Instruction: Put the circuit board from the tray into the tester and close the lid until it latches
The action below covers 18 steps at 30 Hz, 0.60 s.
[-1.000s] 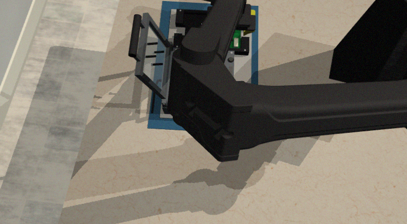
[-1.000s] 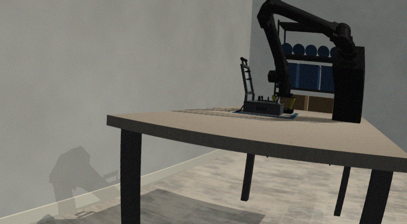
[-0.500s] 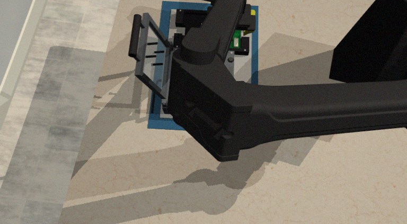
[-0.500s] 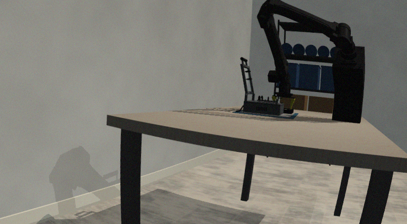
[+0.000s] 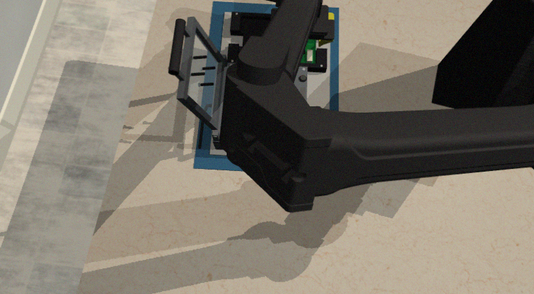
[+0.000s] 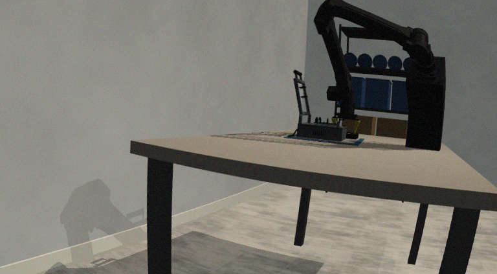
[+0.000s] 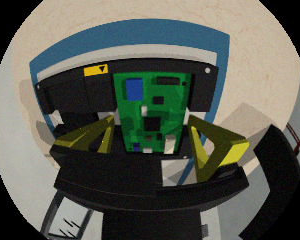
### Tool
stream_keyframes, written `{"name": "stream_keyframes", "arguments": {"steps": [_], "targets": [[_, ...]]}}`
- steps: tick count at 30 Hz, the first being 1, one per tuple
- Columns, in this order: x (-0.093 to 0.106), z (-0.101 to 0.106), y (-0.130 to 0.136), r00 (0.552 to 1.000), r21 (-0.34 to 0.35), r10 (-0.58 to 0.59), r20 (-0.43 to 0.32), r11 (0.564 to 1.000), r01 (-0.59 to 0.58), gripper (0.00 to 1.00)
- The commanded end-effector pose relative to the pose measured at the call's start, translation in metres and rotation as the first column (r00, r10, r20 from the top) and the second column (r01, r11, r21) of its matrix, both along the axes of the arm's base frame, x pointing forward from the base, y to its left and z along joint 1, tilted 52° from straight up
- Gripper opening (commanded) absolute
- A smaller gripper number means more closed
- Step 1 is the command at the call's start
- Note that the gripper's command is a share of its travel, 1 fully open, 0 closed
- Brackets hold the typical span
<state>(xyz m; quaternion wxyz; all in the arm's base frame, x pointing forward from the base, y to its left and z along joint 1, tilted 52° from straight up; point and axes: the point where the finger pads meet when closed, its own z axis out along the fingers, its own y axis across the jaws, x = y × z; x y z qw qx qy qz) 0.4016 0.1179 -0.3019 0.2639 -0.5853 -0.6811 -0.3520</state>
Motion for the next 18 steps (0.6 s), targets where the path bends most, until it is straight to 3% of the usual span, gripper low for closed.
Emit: {"name": "stream_keyframes", "arguments": {"steps": [1, 18], "targets": [[0.0053, -0.0032, -0.0143, 1.0, -0.002, -0.03, 0.008, 1.0, 0.03, 0.92], [0.0018, -0.0038, -0.0145, 1.0, -0.001, -0.029, -0.002, 1.0, 0.029, 0.92]]}}
